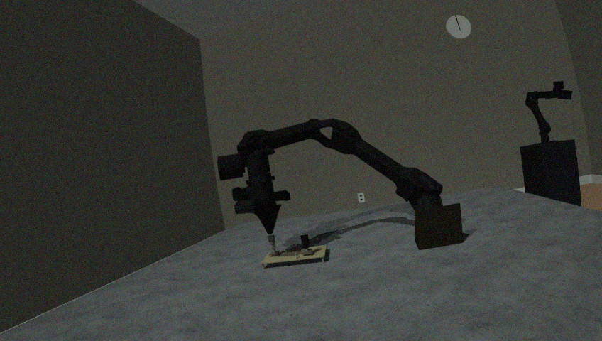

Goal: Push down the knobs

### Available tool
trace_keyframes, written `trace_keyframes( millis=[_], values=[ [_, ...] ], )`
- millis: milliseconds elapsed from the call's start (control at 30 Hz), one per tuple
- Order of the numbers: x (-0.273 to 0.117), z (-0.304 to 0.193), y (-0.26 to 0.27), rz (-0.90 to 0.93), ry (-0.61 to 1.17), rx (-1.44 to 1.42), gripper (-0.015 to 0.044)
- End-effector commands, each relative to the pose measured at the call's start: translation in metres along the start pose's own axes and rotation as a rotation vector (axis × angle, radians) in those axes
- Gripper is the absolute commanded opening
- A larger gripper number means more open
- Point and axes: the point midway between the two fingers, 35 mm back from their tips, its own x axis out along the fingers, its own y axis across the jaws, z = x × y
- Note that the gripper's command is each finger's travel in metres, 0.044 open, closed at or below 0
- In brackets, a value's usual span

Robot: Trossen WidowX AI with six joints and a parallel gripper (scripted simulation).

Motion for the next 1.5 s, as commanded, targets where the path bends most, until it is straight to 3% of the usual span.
trace_keyframes(
  millis=[0, 1467],
  values=[
    [0.0002, 0.0000, -0.0006, -0.002, -0.002, -0.003, 0.0000],
    [0.0068, 0.0001, -0.0006, -0.002, -0.002, -0.003, 0.0000]
  ],
)
